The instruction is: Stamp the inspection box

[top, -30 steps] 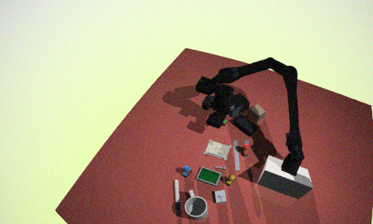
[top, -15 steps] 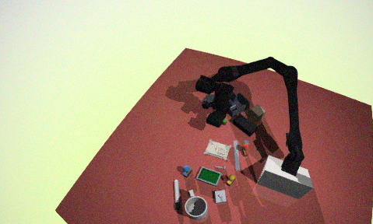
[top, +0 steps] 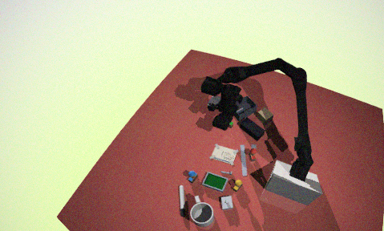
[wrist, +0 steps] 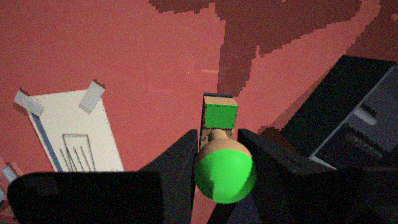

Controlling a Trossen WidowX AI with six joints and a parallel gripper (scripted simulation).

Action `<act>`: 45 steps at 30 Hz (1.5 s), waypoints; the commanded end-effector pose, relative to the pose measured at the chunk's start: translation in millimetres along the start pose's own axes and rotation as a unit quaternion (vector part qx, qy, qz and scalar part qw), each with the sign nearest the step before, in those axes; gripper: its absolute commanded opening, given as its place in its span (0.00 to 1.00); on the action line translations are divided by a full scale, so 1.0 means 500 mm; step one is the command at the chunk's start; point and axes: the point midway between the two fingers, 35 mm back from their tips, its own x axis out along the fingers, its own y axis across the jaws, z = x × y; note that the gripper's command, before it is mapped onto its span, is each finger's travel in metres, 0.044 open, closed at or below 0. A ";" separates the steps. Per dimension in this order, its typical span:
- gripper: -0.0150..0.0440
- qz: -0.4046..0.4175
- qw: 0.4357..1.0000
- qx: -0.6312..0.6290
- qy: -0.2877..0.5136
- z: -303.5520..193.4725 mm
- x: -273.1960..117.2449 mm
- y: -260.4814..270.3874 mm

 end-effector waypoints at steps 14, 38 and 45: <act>0.25 -0.001 1.000 0.004 -0.002 0.002 -0.019 -0.001; 0.25 -0.001 1.000 0.004 -0.002 0.000 -0.043 -0.001; 0.25 -0.001 1.000 0.003 -0.002 -0.001 -0.050 -0.001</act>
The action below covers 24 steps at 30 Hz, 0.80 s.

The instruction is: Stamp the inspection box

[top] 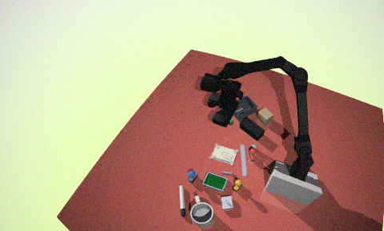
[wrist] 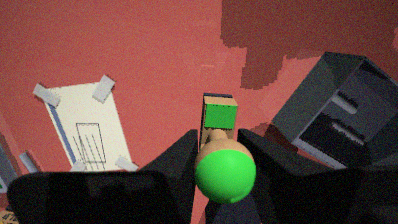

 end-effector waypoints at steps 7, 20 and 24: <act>0.25 -0.001 1.000 0.004 -0.002 0.001 -0.013 -0.001; 0.25 0.011 1.000 0.002 -0.005 0.009 -0.023 0.116; 0.25 0.016 1.000 0.001 -0.006 0.005 -0.026 0.188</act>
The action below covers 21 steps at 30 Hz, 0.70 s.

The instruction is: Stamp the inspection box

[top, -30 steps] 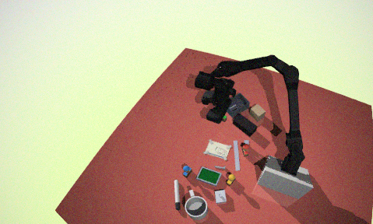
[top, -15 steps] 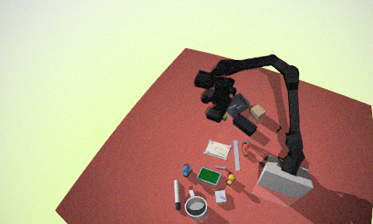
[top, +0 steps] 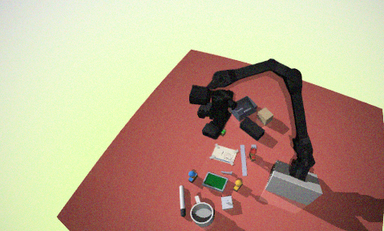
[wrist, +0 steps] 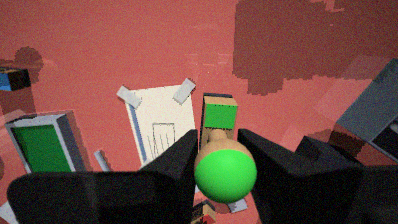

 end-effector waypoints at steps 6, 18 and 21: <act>0.25 0.007 1.000 -0.001 0.001 -0.025 -0.002 0.145; 0.25 -0.001 1.000 0.001 0.004 -0.105 0.004 0.330; 0.25 -0.006 1.000 0.002 0.004 -0.130 0.008 0.368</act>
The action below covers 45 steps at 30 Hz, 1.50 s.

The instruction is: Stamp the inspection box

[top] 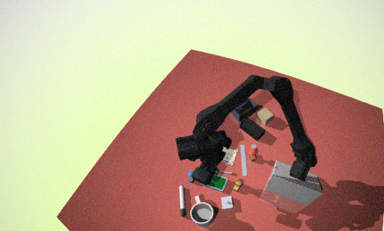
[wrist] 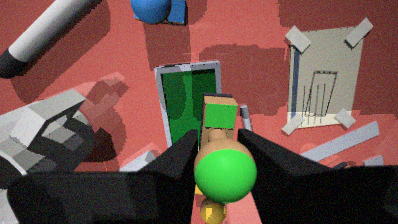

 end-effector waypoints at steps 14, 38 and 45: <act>0.25 -0.005 1.000 0.002 0.001 -0.027 0.017 0.036; 0.25 -0.005 1.000 0.002 0.001 -0.026 0.049 0.037; 0.25 -0.005 1.000 0.003 0.001 -0.026 0.059 0.036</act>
